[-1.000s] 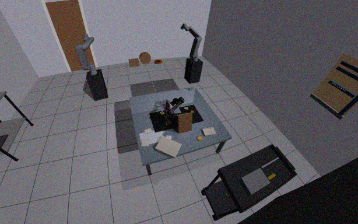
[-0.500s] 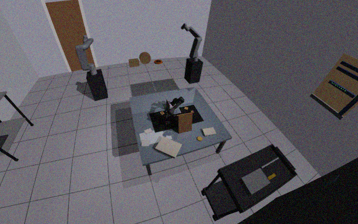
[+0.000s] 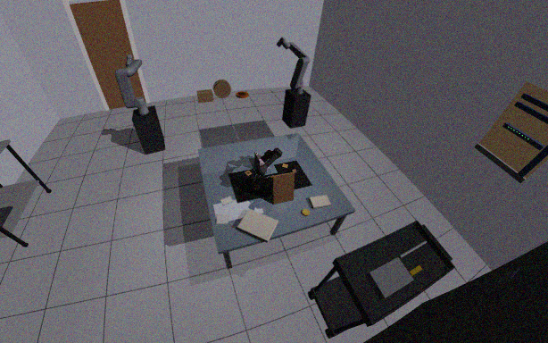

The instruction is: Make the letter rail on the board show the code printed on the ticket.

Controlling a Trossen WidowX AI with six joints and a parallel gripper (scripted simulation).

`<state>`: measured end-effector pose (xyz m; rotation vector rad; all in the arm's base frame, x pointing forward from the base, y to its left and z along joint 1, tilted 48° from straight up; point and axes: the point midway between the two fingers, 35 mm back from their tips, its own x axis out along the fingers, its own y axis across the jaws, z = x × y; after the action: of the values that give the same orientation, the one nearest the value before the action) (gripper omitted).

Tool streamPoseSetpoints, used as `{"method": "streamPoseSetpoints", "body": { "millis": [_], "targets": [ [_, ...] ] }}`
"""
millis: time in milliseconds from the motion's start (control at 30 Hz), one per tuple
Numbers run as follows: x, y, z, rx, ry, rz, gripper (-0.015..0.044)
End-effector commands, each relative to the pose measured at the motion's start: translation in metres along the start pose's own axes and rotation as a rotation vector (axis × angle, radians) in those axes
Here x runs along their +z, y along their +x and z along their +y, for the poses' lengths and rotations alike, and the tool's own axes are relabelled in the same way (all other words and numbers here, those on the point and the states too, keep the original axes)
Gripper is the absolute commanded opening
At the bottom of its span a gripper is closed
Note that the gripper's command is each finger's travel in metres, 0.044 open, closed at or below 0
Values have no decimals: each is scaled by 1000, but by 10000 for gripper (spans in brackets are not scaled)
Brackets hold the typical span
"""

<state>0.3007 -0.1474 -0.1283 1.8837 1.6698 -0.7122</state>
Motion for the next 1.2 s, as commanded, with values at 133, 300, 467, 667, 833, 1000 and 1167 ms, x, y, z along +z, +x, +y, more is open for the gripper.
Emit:
{"method": "streamPoseSetpoints", "body": {
  "millis": [133,300,467,667,833,1000,1167],
  "targets": [
    [0,-6,0,-3,-6,-2,0],
    [0,-9,0,-3,-6,-2,0],
    [0,-12,0,-3,-6,-2,0],
    [0,-16,1,-3,-6,-3,0],
    [1,-17,1,14,-19,-6,0],
    [10,-24,5,94,-125,-42,0],
    [17,-34,7,182,-247,-83,0]
  ]
}}
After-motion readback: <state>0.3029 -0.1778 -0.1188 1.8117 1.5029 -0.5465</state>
